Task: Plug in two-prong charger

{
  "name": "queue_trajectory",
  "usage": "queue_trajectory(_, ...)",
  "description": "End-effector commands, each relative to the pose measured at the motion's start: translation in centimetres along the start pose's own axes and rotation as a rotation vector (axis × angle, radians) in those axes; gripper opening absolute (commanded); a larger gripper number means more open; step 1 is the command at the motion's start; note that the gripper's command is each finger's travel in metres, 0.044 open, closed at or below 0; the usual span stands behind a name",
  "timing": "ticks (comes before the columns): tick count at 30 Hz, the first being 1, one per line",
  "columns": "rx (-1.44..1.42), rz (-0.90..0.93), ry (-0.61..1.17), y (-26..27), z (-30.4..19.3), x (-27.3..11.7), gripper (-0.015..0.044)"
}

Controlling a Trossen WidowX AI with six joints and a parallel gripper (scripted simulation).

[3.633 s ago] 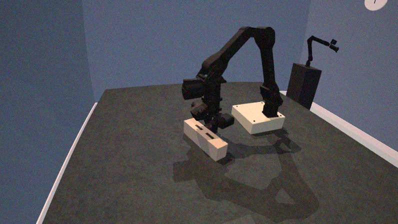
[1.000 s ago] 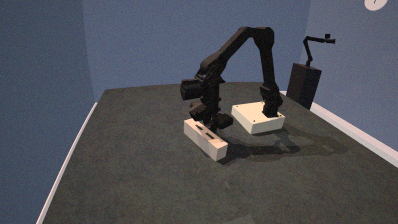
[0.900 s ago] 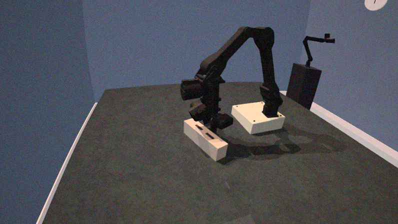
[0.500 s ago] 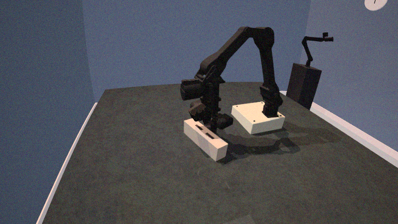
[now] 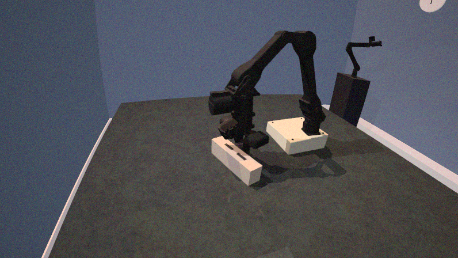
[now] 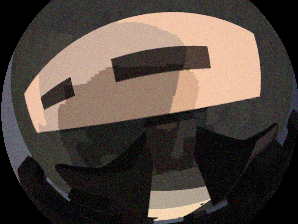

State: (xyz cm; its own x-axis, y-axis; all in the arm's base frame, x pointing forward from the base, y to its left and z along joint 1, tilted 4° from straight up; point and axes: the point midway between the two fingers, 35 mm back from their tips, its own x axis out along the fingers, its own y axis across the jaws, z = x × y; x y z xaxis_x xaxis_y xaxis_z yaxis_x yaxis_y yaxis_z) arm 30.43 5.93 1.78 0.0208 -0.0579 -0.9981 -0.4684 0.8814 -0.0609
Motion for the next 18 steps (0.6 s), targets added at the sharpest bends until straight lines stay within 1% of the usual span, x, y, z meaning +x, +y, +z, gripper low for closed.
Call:
queue_trajectory(1, 0.002, 0.001, -0.004, 0.03, -0.15, -0.02, 0.0)
queue_trajectory(18, 0.002, 0.001, -0.004, 0.03, -0.65, 0.02, 0.0)
